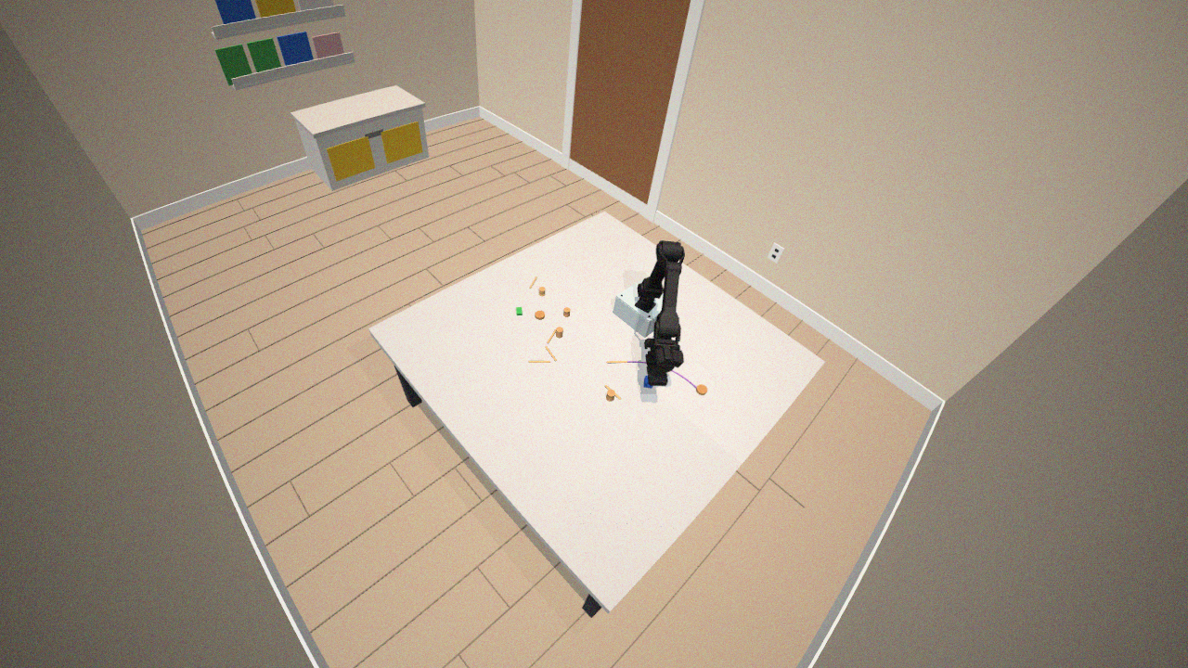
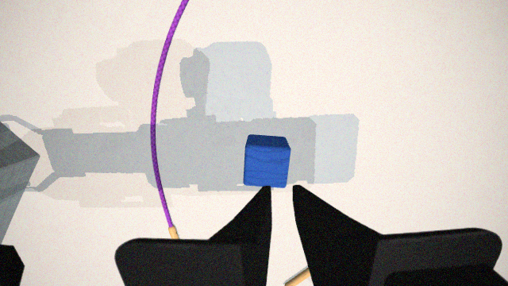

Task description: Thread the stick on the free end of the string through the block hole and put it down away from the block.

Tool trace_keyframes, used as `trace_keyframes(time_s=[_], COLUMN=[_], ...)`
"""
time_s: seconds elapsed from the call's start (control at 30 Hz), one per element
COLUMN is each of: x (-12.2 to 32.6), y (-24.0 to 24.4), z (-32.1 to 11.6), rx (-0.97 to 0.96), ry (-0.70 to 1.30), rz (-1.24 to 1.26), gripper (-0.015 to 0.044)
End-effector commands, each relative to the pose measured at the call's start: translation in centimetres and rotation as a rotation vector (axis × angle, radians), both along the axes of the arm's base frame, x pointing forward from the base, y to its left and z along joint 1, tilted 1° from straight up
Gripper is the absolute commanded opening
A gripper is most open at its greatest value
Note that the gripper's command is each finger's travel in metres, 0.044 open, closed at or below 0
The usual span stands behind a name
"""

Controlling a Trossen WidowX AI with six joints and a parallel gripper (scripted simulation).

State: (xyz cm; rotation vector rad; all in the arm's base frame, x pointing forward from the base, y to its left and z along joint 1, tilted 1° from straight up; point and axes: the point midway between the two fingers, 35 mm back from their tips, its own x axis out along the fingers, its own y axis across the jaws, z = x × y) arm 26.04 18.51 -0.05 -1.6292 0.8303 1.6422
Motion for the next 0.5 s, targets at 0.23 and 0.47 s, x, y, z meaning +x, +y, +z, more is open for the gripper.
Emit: trace_keyframes(time_s=[0.23,0.47], x=[0.0,0.0], y=[0.0,0.0], z=[0.0,0.0], rx=[0.0,0.0], ry=[0.0,0.0], rz=[0.0,0.0], gripper=[0.0191,0.0008])
